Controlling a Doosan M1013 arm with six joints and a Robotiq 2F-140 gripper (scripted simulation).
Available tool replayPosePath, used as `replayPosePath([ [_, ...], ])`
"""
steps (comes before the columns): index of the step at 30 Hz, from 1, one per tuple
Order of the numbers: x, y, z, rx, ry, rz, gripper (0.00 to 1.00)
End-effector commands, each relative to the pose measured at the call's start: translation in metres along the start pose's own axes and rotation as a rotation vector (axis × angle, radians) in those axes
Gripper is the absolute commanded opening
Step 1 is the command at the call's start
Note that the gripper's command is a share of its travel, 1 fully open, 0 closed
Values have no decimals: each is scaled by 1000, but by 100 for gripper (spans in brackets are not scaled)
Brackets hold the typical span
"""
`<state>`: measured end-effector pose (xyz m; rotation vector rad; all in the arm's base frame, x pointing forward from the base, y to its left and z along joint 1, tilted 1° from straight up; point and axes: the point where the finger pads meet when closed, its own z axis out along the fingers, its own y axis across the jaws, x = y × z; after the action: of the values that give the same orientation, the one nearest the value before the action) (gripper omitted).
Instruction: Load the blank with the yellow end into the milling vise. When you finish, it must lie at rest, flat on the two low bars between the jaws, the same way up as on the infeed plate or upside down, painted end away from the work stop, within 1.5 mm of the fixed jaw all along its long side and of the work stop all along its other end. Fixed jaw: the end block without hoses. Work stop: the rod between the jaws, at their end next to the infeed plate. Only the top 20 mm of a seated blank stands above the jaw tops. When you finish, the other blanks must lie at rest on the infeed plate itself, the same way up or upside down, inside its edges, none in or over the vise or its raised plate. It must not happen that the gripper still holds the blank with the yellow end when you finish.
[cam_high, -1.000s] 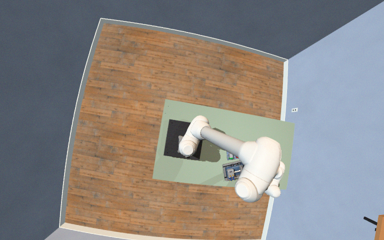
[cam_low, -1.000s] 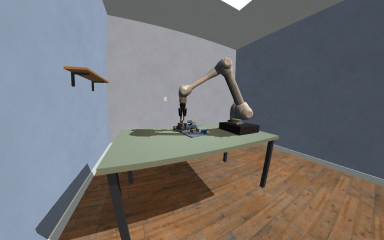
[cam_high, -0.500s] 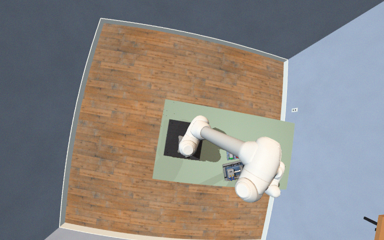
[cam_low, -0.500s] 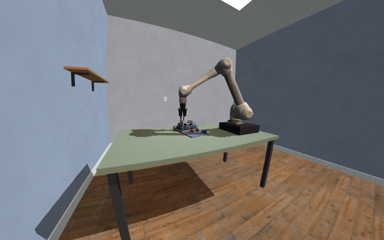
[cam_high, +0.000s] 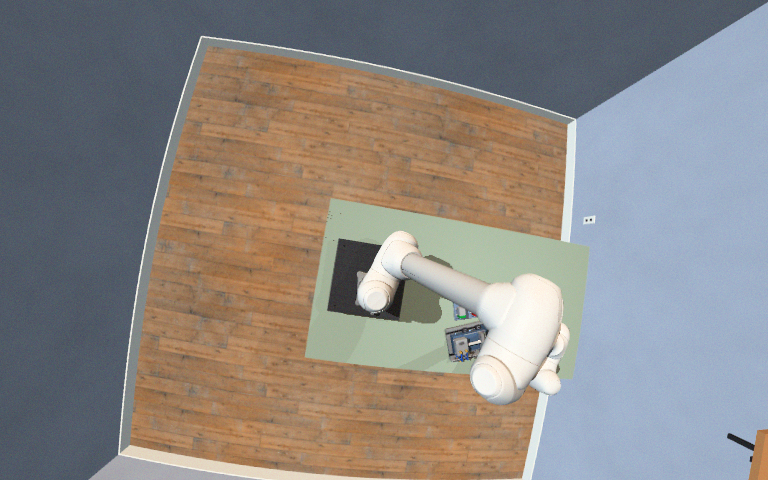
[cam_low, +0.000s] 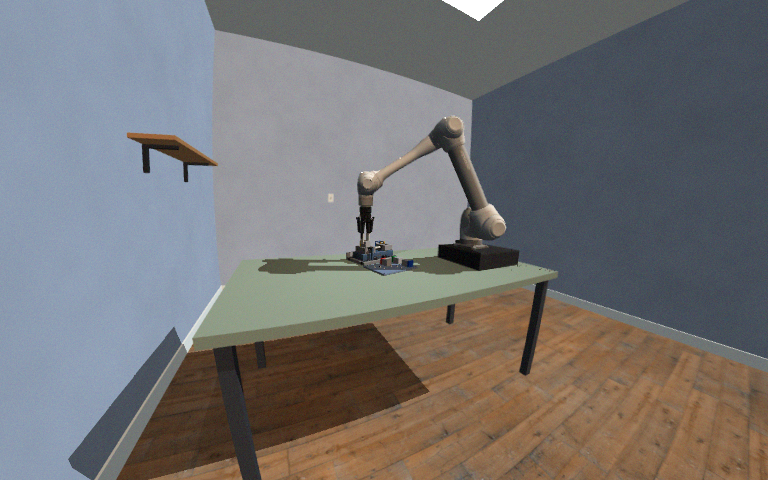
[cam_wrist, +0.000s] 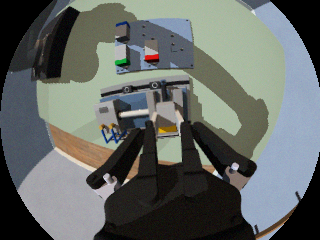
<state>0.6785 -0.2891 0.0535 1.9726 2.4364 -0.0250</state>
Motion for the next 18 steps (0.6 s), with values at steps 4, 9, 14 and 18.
replayPosePath([
  [4,0,0,0,0,0,0,0],
  [9,0,0,1,0,0,0,0],
  [14,0,0,1,0,0,0,0],
  [18,0,0,1,0,0,0,0],
])
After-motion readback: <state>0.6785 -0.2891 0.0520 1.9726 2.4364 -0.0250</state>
